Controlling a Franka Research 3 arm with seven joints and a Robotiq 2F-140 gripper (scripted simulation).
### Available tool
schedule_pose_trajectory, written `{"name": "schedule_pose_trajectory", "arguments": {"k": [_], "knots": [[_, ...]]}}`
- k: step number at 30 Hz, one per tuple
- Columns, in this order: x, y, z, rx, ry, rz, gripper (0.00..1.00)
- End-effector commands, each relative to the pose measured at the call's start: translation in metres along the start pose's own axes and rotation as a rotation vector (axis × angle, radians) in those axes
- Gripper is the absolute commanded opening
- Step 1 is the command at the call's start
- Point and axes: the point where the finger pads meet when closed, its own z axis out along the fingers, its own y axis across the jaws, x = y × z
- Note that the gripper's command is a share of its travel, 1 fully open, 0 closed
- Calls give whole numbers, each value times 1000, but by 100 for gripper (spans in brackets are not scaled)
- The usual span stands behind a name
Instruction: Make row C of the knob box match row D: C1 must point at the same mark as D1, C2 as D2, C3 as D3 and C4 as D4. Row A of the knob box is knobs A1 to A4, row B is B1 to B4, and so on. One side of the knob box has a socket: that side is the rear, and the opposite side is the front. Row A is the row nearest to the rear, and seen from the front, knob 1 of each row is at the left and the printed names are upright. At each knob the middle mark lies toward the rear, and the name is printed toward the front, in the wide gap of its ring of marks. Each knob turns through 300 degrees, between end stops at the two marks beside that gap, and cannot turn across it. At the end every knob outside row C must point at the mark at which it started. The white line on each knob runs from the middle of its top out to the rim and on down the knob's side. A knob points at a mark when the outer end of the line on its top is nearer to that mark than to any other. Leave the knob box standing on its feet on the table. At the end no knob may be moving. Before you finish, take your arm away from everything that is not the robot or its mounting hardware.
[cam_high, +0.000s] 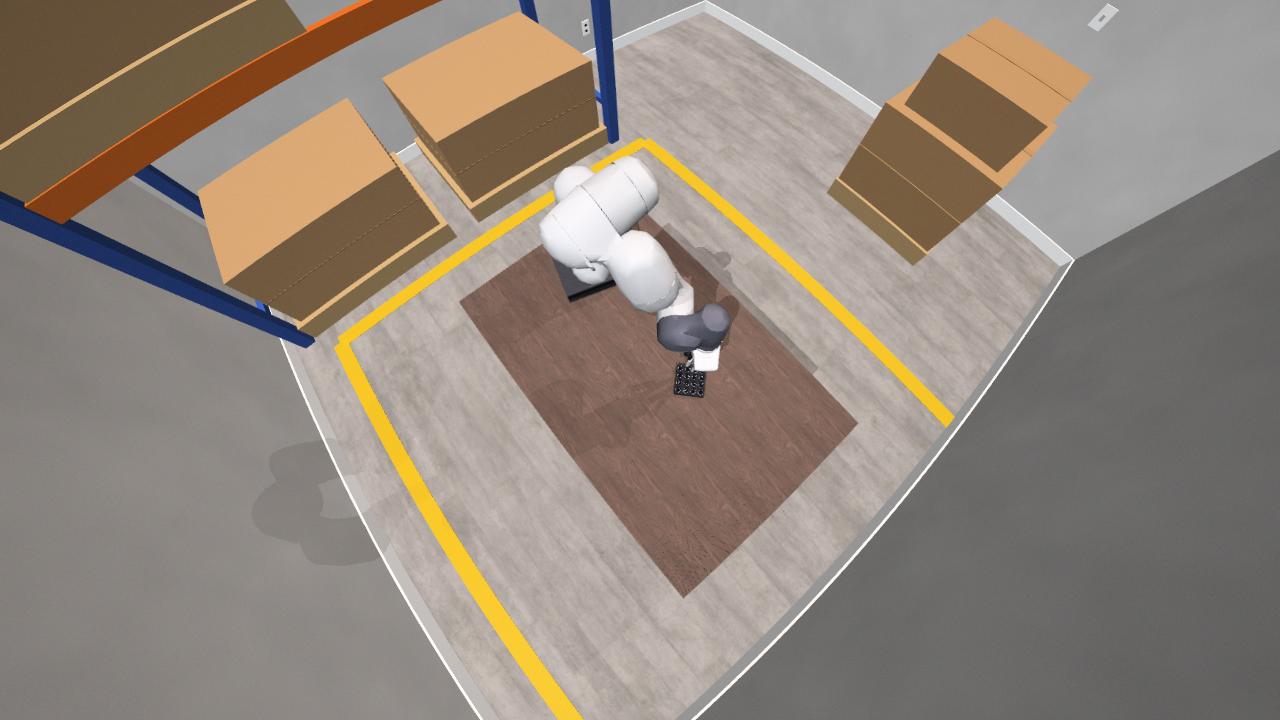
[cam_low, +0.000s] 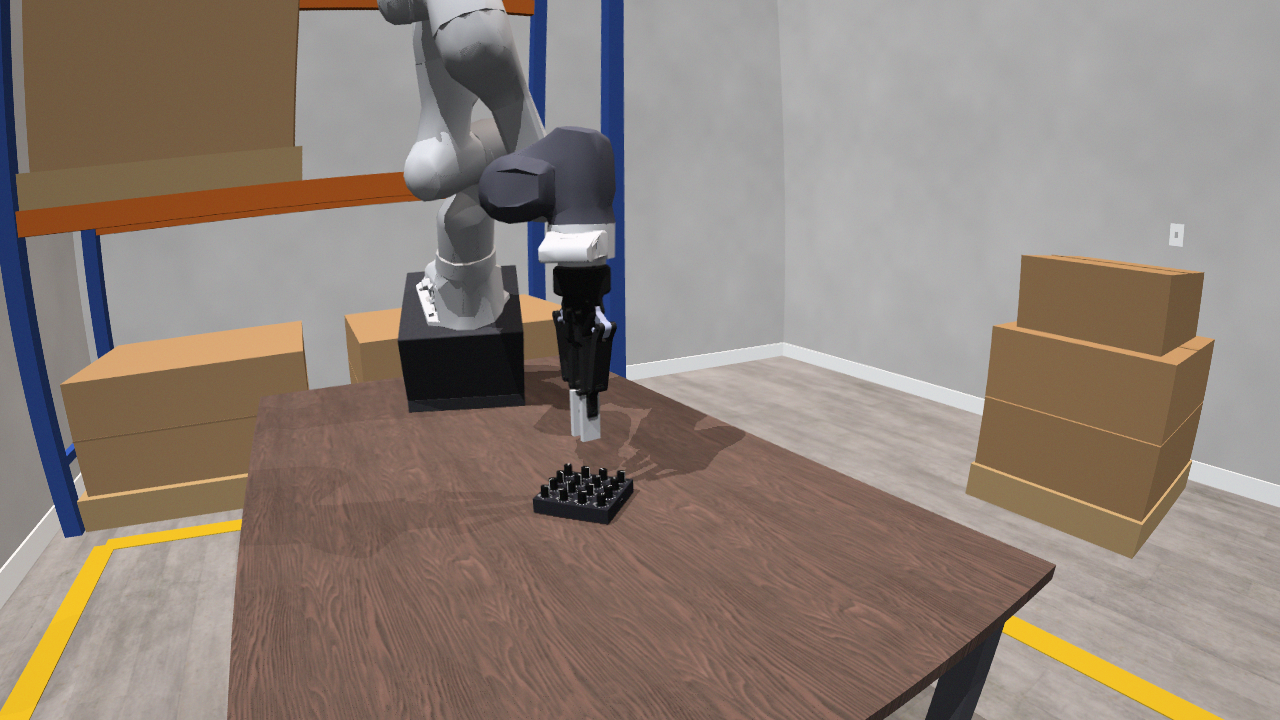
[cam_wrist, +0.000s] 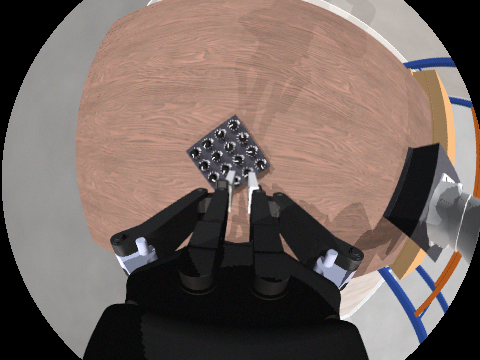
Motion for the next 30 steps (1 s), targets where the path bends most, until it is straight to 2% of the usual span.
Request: {"name": "schedule_pose_trajectory", "arguments": {"k": [1, 30], "knots": [[-1, 1, 0, 16, 12, 155, 12], [-1, 6, 0, 17, 5, 562, 12]]}}
